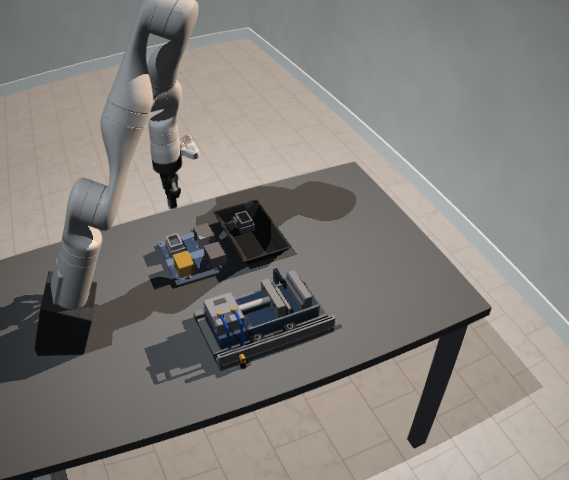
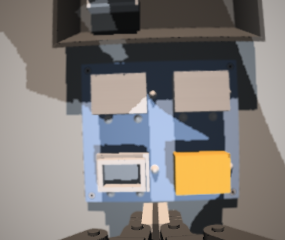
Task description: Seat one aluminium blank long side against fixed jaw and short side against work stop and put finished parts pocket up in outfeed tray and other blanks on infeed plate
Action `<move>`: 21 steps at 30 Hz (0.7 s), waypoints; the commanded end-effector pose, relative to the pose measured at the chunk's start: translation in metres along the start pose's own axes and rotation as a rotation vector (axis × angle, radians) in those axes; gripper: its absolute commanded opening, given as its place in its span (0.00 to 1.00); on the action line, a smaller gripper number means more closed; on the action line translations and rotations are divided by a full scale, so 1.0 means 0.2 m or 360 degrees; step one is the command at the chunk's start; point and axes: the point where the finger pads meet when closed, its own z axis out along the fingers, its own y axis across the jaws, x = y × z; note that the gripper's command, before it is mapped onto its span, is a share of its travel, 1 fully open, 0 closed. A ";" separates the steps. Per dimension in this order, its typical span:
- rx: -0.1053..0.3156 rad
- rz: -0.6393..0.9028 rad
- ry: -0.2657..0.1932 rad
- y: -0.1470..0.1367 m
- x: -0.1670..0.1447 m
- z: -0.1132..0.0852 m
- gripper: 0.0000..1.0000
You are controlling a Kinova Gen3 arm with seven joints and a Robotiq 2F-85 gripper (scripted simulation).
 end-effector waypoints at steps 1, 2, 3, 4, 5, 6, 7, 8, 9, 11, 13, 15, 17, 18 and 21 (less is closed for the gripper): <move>-0.0001 0.0038 0.0002 -0.01 0.11 0.01 0.00; -0.0002 0.0039 0.0002 -0.01 0.16 0.01 0.00; -0.0002 0.0039 0.0002 -0.02 0.20 0.01 0.00; -0.0002 0.0040 0.0002 -0.02 0.24 0.01 0.00; -0.0002 0.0040 0.0002 -0.02 0.29 0.01 0.00; -0.0002 0.0040 0.0001 -0.01 0.33 0.01 0.00; -0.0002 0.0039 0.0001 -0.01 0.38 0.01 0.00; -0.0001 0.0039 0.0002 -0.01 0.42 0.01 0.00; -0.0001 0.0038 0.0002 0.00 0.46 0.01 0.00; 0.0000 0.0037 0.0002 0.00 0.50 0.01 0.00; 0.0001 0.0036 0.0002 0.01 0.54 0.01 0.00; 0.0003 0.0034 0.0003 0.02 0.60 0.01 0.00; 0.0004 0.0033 0.0004 0.03 0.65 0.01 0.00; 0.0005 0.0032 0.0005 0.04 0.67 0.00 0.00; 0.0006 0.0031 0.0005 0.05 0.70 0.00 0.00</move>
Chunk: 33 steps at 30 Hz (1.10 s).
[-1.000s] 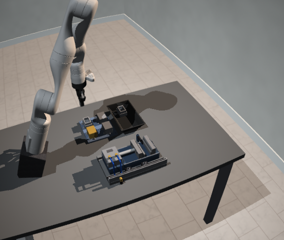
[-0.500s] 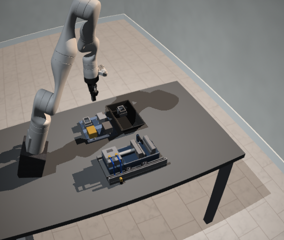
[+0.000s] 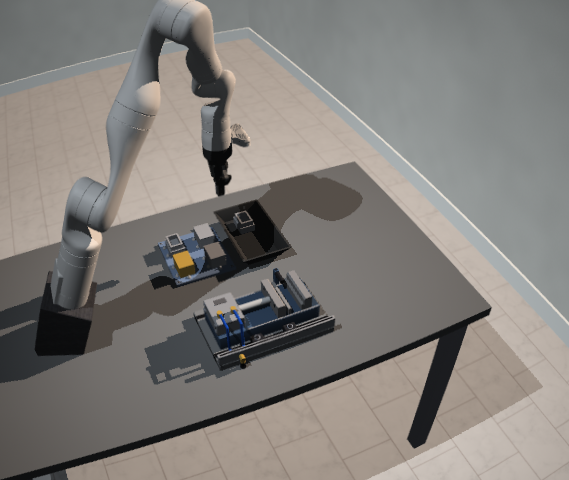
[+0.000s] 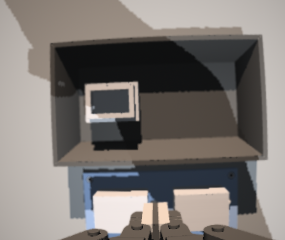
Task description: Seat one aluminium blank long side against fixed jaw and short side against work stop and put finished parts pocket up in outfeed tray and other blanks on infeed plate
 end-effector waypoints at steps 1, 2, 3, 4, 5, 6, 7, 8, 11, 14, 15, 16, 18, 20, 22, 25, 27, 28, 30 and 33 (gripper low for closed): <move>-0.0006 0.0020 0.0001 0.02 0.03 0.01 0.00; -0.0006 0.0020 0.0001 0.02 0.04 0.01 0.00; -0.0006 0.0020 0.0001 0.02 0.04 0.01 0.00; -0.0006 0.0020 0.0001 0.02 0.04 0.01 0.00; -0.0006 0.0020 0.0001 0.02 0.04 0.01 0.00; -0.0006 0.0020 0.0001 0.02 0.04 0.01 0.00; -0.0006 0.0020 0.0001 0.02 0.04 0.01 0.00; -0.0006 0.0020 0.0001 0.02 0.04 0.01 0.00; -0.0006 0.0020 0.0001 0.02 0.04 0.01 0.00; -0.0006 0.0021 0.0001 0.02 0.04 0.02 0.00; -0.0007 0.0021 0.0001 0.02 0.04 0.02 0.00; -0.0007 0.0021 0.0001 0.02 0.04 0.02 0.00; -0.0008 0.0021 0.0002 0.02 0.04 0.03 0.00; -0.0008 0.0021 0.0002 0.02 0.04 0.04 0.00; -0.0008 0.0021 0.0002 0.02 0.04 0.05 0.00; -0.0008 0.0021 0.0002 0.02 0.04 0.06 0.00; -0.0008 0.0021 0.0002 0.02 0.04 0.08 0.00; -0.0008 0.0021 0.0002 0.02 0.04 0.08 0.00; -0.0008 0.0021 0.0002 0.02 0.04 0.10 0.00; -0.0008 0.0021 0.0002 0.02 0.04 0.13 0.00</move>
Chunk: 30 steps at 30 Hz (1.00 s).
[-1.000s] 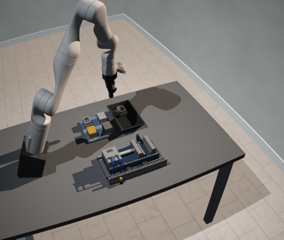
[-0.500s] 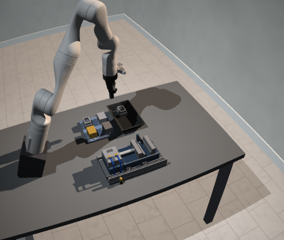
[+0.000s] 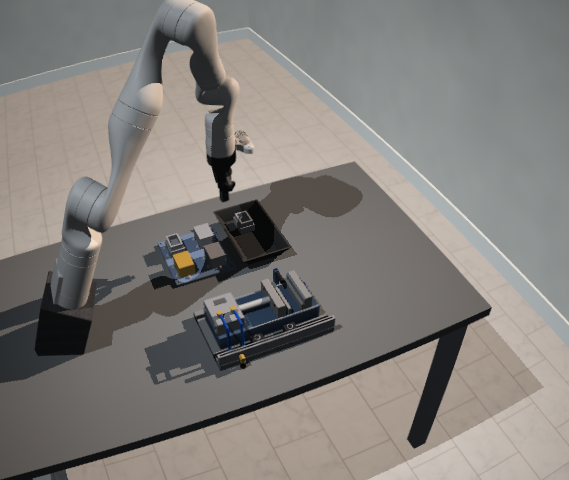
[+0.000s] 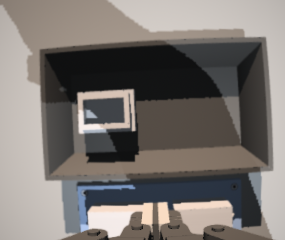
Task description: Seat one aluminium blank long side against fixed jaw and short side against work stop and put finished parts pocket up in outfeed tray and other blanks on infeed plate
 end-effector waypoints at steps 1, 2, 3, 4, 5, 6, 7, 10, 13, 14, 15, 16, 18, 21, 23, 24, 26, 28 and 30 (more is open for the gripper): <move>-0.0009 -0.0001 -0.0008 0.01 -0.01 0.03 0.00; -0.0009 -0.0001 -0.0008 0.01 -0.01 0.04 0.00; -0.0009 -0.0001 -0.0008 0.01 -0.01 0.05 0.00; -0.0009 -0.0001 -0.0008 0.01 -0.01 0.06 0.00; -0.0009 -0.0001 -0.0008 0.01 -0.01 0.07 0.00; -0.0009 -0.0001 -0.0008 0.01 0.00 0.08 0.00; -0.0009 -0.0001 -0.0008 0.01 0.00 0.09 0.00; -0.0009 -0.0001 -0.0008 0.01 0.00 0.10 0.00; -0.0009 -0.0001 -0.0008 0.01 0.00 0.13 0.00; -0.0009 -0.0001 -0.0008 0.01 0.00 0.14 0.00; -0.0009 -0.0001 -0.0008 0.01 0.00 0.15 0.00; -0.0009 -0.0001 -0.0008 0.01 0.00 0.16 0.00; -0.0009 -0.0001 -0.0008 0.01 0.00 0.17 0.00; -0.0009 -0.0001 -0.0008 0.01 0.00 0.19 0.00; -0.0009 -0.0001 -0.0008 0.01 0.00 0.20 0.00; -0.0009 -0.0001 -0.0008 0.01 0.00 0.21 0.00; -0.0009 -0.0001 -0.0008 0.01 0.00 0.21 0.00; -0.0009 -0.0001 -0.0008 0.01 0.00 0.22 0.00; -0.0009 -0.0001 -0.0008 0.01 0.00 0.22 0.00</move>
